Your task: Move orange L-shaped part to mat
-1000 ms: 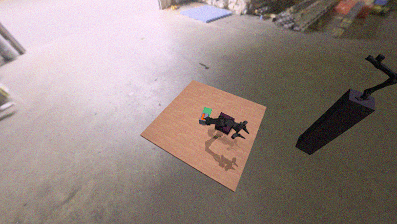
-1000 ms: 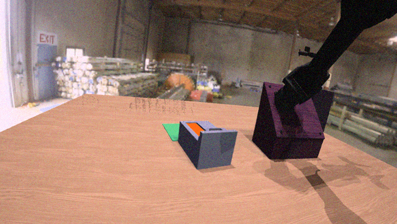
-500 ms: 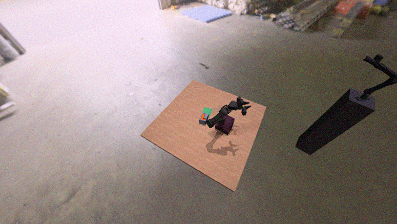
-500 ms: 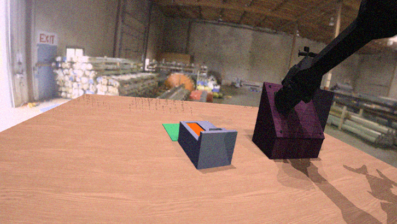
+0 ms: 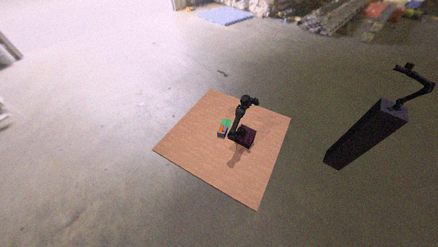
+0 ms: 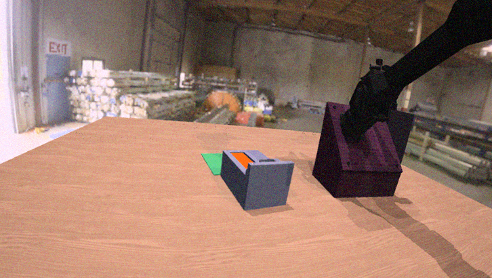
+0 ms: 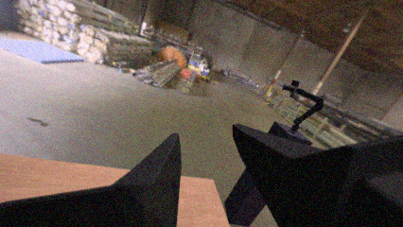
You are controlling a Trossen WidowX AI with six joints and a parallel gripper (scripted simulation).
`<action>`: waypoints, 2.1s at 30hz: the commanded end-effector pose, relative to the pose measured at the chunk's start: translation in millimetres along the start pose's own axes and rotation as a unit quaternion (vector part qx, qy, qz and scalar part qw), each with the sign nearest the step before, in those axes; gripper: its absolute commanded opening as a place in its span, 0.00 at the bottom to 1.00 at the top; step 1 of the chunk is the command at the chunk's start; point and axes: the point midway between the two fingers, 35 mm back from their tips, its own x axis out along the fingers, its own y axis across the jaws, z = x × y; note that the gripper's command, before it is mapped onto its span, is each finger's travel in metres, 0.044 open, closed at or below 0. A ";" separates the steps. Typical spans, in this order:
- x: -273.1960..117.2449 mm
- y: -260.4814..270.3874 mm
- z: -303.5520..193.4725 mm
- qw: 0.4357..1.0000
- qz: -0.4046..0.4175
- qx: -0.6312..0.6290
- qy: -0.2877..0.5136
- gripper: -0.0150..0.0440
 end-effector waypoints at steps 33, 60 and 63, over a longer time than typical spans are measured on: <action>-175.8 388.6 -268.4 0.548 0.642 -0.477 0.245 0.56; -172.0 426.0 -338.4 0.547 0.643 -0.476 0.245 0.56; -171.6 428.4 -342.5 0.547 0.643 -0.476 0.245 0.56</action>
